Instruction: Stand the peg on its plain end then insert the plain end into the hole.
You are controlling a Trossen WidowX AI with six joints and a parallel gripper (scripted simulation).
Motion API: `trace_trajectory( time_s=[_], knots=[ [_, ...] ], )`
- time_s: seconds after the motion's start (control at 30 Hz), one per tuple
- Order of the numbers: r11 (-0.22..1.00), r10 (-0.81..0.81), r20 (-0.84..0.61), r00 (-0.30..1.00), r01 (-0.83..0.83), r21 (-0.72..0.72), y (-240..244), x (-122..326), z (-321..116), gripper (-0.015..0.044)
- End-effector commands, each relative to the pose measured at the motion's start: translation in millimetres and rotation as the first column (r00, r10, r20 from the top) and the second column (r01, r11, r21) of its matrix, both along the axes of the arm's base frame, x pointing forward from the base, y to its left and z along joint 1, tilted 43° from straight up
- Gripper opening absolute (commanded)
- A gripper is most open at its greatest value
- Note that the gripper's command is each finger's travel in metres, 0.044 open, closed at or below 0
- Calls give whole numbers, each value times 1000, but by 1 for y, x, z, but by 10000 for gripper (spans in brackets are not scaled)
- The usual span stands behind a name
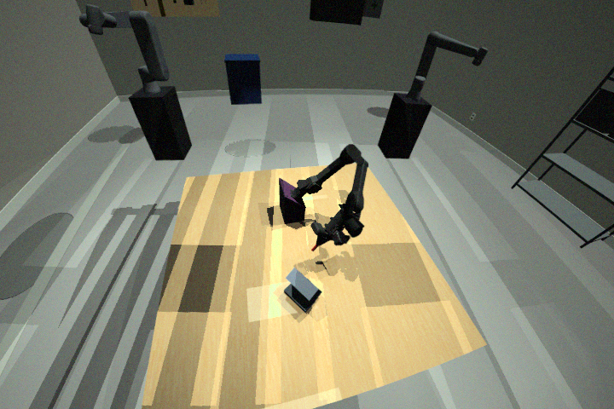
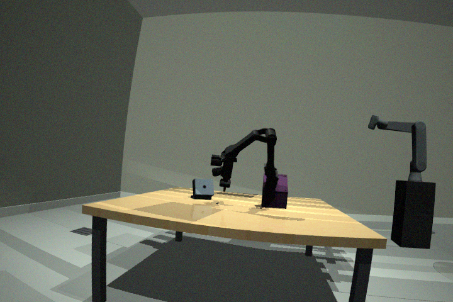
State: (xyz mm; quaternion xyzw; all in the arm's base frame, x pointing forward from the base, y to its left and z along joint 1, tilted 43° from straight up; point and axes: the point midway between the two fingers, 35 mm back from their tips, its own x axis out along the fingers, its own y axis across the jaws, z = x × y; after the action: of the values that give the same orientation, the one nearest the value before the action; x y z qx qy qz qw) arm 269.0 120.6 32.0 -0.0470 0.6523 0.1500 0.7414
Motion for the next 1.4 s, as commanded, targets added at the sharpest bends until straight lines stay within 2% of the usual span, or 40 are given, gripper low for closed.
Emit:
trace_trajectory(
  time_s=[0.0,1.37],
  knots=[
    [999,20,33,999,-19,-30,0,6,1,0],
    [926,246,319,915,-124,-357,17,53,17,0]
  ],
)
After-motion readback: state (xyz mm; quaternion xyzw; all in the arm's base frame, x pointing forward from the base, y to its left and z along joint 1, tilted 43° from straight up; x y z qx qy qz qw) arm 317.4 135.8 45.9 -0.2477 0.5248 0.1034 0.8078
